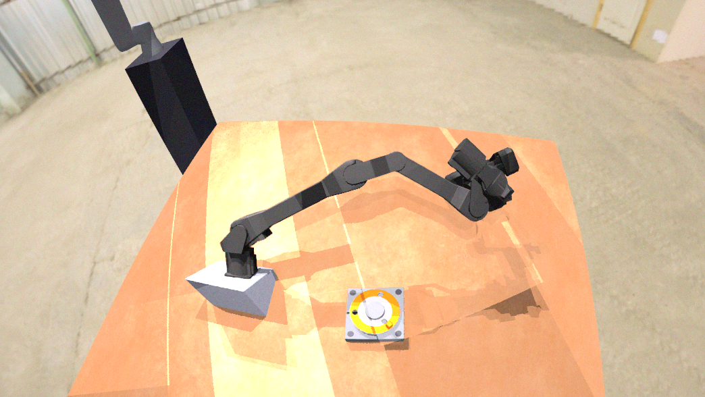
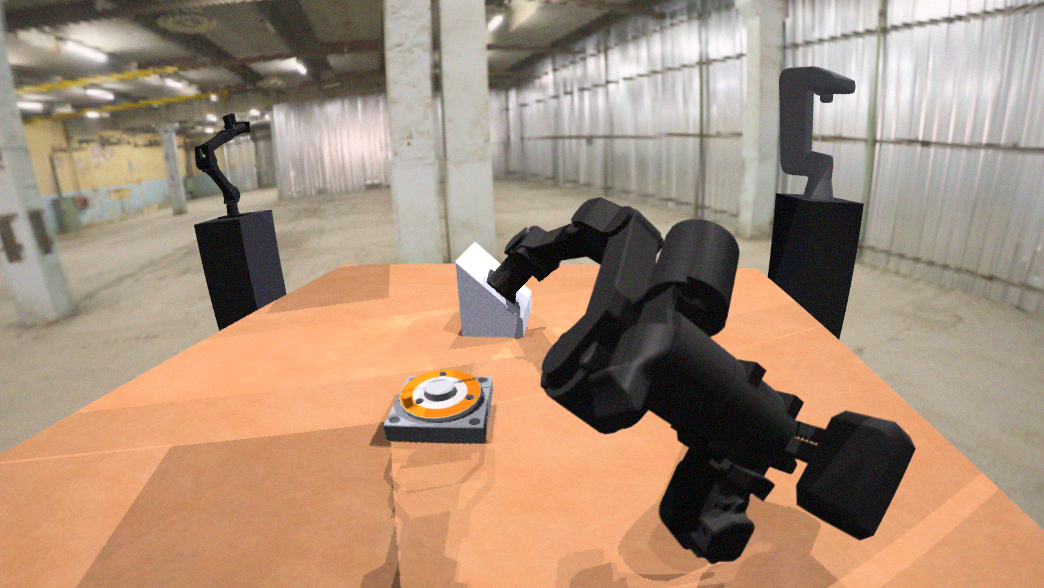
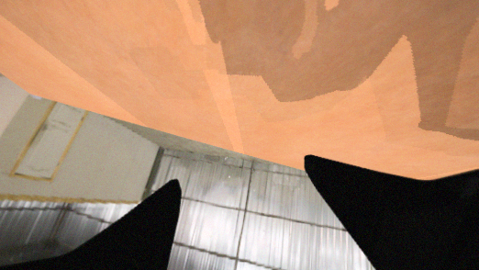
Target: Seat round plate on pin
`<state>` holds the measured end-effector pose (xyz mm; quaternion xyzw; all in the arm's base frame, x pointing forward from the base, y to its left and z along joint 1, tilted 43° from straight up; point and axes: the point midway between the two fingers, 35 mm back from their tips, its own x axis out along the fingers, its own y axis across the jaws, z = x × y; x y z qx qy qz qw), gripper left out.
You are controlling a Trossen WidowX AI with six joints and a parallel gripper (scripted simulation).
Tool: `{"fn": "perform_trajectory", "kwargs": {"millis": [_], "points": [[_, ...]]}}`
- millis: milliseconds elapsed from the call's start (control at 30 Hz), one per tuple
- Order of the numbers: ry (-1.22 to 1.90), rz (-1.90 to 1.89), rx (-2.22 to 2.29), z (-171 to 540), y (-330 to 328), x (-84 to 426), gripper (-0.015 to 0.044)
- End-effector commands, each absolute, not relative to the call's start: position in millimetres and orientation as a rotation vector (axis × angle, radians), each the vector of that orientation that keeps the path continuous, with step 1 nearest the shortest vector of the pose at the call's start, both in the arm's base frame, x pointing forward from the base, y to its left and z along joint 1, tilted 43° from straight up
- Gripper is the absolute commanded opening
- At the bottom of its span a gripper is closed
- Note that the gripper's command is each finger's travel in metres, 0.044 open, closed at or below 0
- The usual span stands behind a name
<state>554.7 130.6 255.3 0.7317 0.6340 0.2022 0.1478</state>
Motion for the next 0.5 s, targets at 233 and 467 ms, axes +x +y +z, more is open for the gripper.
{"fn": "perform_trajectory", "kwargs": {"millis": [233, 467], "points": [[2.011, -0.47, 3.066, 220.2, 53.3, 605.5, 0.019], [1.86, -1.184, 3.496, 186.3, 11.5, 616.1, 0.0006]]}}
